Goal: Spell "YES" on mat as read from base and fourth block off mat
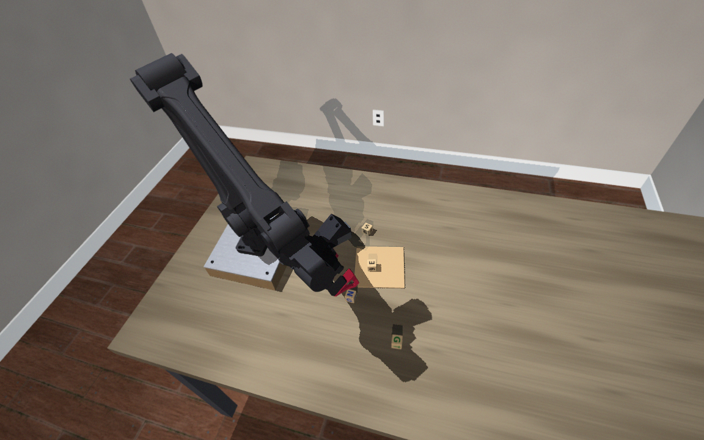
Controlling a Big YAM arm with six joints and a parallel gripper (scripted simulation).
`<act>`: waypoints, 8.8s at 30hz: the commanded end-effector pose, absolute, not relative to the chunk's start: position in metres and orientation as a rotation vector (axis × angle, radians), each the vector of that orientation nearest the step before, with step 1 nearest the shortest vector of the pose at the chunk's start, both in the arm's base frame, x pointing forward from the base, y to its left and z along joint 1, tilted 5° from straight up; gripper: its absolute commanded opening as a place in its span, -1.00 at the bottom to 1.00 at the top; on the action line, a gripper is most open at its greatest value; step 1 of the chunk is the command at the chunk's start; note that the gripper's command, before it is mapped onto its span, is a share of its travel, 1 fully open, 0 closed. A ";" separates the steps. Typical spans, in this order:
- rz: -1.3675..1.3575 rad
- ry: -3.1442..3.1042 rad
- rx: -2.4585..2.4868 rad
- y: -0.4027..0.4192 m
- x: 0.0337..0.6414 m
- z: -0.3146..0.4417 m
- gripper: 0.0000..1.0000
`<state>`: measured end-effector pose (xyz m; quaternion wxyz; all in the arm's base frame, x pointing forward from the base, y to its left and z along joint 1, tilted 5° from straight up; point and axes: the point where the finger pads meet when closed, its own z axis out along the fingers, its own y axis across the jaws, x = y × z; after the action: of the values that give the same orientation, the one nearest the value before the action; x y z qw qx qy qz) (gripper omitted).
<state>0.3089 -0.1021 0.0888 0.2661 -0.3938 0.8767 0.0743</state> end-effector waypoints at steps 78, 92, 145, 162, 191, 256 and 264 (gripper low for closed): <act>0.176 2.379 -0.997 -0.203 0.465 0.107 1.00; 0.187 2.386 -0.995 -0.202 0.463 0.102 1.00; -0.119 2.152 -2.372 -0.202 0.474 0.119 1.00; -0.118 2.139 -2.380 -0.197 0.476 0.119 1.00; -0.131 3.042 -0.889 -0.200 0.459 0.045 1.00; -0.137 3.149 -0.128 -0.204 0.457 0.029 0.18; -0.137 3.149 -0.138 -0.204 0.457 0.017 0.18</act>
<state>0.4568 -0.1989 0.0247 -0.0092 -0.0480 0.9980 -0.0412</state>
